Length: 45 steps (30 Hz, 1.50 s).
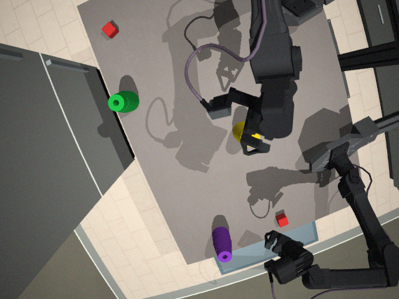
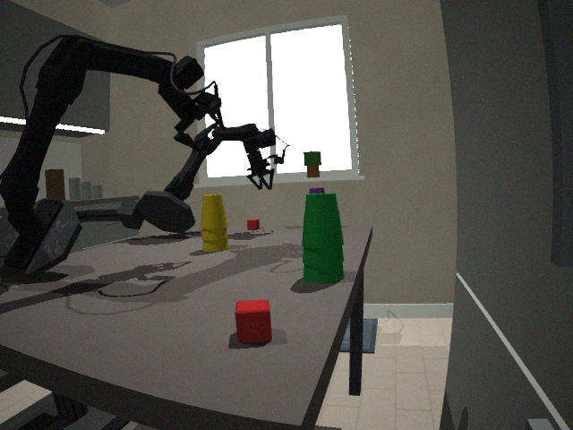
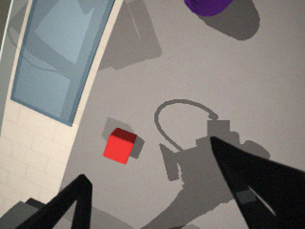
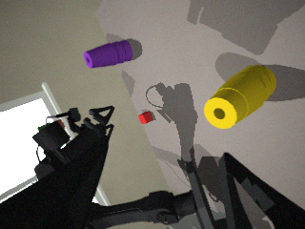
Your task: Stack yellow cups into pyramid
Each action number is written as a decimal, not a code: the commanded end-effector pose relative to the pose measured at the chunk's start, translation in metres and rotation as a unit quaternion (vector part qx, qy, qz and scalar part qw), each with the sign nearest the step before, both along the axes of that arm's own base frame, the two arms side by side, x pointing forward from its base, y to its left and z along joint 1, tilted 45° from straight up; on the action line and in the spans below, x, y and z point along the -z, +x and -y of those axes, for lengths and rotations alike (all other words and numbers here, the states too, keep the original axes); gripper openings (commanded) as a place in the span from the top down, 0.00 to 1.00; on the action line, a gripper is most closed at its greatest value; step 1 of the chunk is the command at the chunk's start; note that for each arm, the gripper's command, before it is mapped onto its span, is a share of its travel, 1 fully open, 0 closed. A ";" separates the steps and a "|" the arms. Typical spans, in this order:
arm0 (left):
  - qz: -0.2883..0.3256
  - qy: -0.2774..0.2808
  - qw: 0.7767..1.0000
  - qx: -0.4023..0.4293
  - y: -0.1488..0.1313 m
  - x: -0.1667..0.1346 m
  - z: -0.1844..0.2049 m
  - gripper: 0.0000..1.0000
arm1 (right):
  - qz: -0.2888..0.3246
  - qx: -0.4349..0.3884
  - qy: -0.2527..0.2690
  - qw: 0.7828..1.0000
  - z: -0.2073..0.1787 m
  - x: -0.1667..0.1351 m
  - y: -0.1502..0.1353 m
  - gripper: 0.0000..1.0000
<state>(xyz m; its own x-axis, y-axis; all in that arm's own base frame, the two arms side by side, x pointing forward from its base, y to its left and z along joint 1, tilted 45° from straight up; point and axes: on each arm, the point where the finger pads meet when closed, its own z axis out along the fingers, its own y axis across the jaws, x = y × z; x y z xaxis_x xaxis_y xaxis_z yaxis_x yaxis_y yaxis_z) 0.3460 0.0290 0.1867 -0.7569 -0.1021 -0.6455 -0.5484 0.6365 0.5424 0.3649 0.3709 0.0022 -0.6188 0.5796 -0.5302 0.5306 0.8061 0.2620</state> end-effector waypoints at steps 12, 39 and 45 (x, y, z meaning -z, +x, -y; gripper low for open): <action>0.004 -0.001 1.000 0.002 0.001 -0.002 0.002 0.00 | 0.004 -0.003 0.006 1.000 -0.004 -0.004 -0.001 0.00; -0.138 -0.032 0.958 0.249 -0.016 0.134 0.187 0.00 | 0.089 -0.312 -0.173 0.930 -0.005 -0.070 -0.075 0.00; -0.178 -0.025 0.932 0.314 -0.044 0.171 0.230 0.00 | 0.107 -0.396 -0.218 0.885 0.007 -0.076 -0.116 0.00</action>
<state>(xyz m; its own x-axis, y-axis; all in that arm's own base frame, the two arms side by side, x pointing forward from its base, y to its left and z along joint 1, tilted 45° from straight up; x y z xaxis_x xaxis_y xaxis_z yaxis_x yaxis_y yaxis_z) 0.3153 -0.1768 0.0408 -0.8510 0.3545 -0.3874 0.0635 0.8018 0.5942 0.2650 0.3560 0.0614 -0.6846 -0.1575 -0.7117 -0.1199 0.9874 -0.1032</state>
